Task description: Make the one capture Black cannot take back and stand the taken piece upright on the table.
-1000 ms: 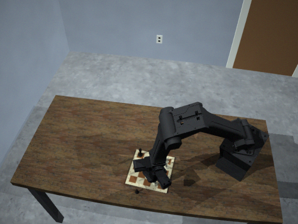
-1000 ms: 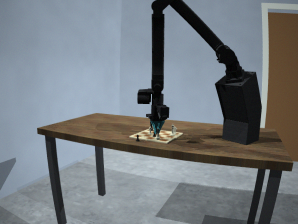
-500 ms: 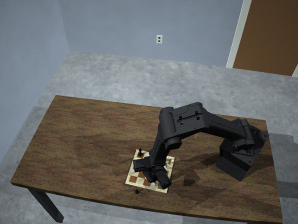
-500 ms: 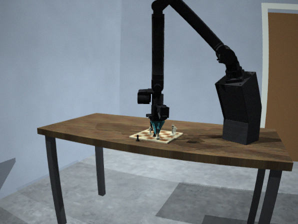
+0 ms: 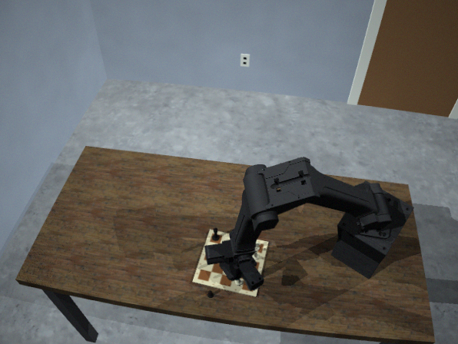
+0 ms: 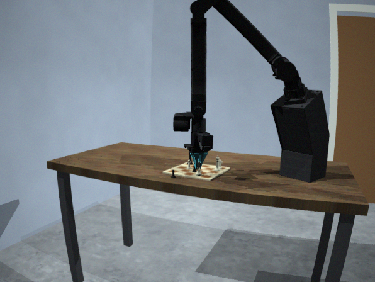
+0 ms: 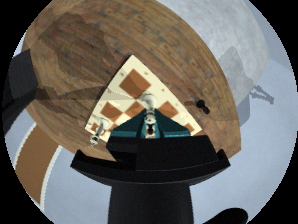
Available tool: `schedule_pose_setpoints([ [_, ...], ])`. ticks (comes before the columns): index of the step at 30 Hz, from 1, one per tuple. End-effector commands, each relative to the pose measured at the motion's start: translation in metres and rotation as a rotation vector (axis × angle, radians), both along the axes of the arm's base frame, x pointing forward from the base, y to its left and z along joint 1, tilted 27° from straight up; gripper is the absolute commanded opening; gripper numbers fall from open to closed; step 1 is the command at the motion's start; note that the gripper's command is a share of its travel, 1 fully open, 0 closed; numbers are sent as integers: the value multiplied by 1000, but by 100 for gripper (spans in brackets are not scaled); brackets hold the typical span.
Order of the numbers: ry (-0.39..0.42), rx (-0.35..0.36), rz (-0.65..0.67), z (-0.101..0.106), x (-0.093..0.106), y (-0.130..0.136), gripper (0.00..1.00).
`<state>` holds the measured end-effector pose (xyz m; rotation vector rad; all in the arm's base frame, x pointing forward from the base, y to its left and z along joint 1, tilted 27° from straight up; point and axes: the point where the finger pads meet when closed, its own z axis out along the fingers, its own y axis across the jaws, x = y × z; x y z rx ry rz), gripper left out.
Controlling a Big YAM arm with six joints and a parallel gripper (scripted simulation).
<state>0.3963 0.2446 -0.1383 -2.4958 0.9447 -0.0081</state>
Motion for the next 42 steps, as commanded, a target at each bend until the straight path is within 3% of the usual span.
schedule_pose_setpoints([
  [1,-13,8,-20,2,9,-8,0],
  [42,-28,16,-26,8,16,-4,0],
])
